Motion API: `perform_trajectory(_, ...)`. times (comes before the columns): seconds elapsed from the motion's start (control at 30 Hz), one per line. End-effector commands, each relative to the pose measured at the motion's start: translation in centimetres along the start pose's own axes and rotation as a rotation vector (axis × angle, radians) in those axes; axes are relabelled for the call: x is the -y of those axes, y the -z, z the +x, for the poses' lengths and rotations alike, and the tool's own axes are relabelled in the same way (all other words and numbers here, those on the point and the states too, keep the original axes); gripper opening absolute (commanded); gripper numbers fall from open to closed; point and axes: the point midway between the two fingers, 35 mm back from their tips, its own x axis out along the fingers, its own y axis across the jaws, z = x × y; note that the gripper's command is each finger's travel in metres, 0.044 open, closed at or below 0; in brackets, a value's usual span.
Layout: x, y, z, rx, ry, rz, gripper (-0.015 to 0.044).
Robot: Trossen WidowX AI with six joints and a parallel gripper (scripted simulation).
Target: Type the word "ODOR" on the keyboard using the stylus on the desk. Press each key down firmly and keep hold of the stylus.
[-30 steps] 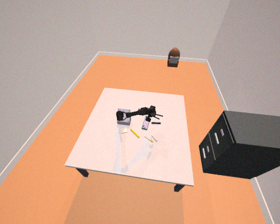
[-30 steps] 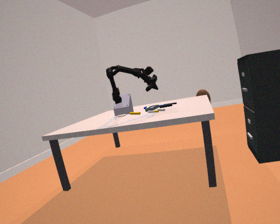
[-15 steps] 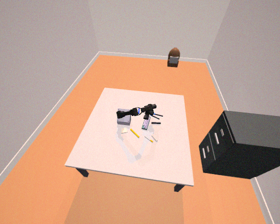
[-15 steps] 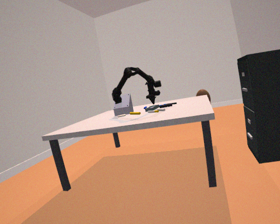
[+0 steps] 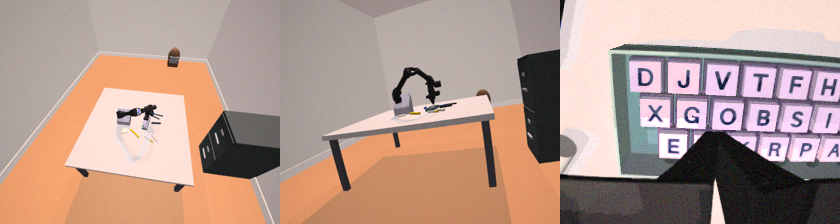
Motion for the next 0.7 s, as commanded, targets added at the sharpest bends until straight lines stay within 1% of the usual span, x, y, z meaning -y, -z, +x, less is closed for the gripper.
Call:
perform_trajectory(0.0,4.4,-0.2,-0.1,0.006,0.006,0.013,0.0)
perform_trajectory(0.07,5.3,-0.1,-0.1,0.006,0.007,0.013,0.0)
perform_trajectory(0.43,5.5,-0.1,-0.1,0.006,0.007,0.013,0.0)
perform_trajectory(0.5,7.2,-0.2,-0.1,0.006,0.006,0.013,0.0)
perform_trajectory(0.6,11.1,-0.1,-0.1,0.006,0.009,0.012,0.0)
perform_trajectory(0.67,12.0,0.0,-0.1,0.006,0.01,0.012,0.0)
